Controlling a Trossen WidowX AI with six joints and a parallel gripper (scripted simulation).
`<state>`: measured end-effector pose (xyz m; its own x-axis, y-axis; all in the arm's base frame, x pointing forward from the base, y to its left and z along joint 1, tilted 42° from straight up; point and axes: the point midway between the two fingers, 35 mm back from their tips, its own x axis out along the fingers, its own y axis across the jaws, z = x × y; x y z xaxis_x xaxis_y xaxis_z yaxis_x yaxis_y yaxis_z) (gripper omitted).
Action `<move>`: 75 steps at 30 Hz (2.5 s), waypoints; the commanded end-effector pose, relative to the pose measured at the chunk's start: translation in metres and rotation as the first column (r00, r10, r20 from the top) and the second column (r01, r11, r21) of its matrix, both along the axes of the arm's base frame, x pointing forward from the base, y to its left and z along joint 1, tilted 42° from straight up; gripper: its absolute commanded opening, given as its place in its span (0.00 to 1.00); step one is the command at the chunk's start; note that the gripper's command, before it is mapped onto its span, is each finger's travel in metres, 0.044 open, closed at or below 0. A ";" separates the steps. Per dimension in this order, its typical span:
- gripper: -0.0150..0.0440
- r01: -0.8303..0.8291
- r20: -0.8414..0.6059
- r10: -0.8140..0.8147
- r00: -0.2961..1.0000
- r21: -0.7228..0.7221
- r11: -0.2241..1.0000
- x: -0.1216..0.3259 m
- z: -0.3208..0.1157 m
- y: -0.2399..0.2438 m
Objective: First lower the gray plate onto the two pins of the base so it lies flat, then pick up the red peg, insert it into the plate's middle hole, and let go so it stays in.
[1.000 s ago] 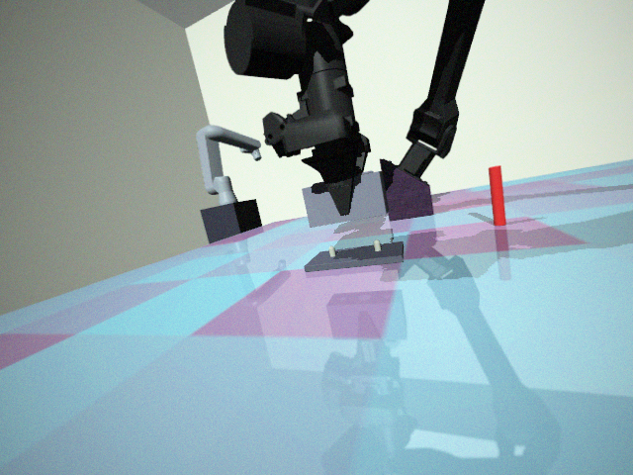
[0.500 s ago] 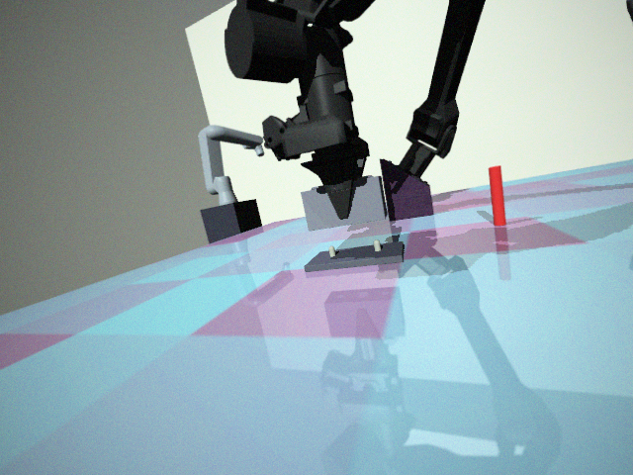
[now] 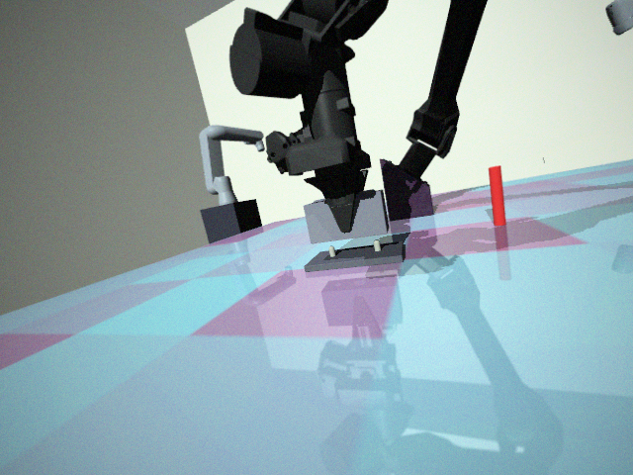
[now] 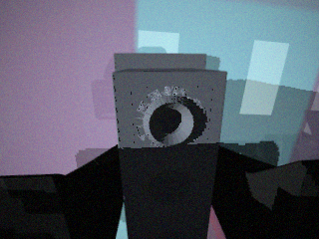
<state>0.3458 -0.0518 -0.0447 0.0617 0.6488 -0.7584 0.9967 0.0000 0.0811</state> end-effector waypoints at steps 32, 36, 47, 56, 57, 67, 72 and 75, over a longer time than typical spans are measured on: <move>0.79 0.003 -0.004 -0.003 1.000 0.004 1.000 -0.001 -0.011 0.011; 0.97 0.003 -0.004 -0.003 1.000 0.004 1.000 -0.001 -0.011 0.011; 1.00 0.004 -0.010 -0.004 1.000 0.000 1.000 0.000 0.043 -0.041; 1.00 0.003 -0.013 -0.003 1.000 0.004 1.000 -0.005 0.074 -0.070; 1.00 0.001 -0.011 -0.001 1.000 0.003 1.000 -0.005 0.075 -0.069; 1.00 -0.168 0.123 0.170 0.978 -0.030 0.985 -0.036 0.137 -0.004; 1.00 -0.247 0.194 0.250 0.949 -0.040 0.968 -0.072 0.171 0.045; 1.00 -0.291 0.234 0.293 0.927 -0.045 0.956 -0.096 0.185 0.070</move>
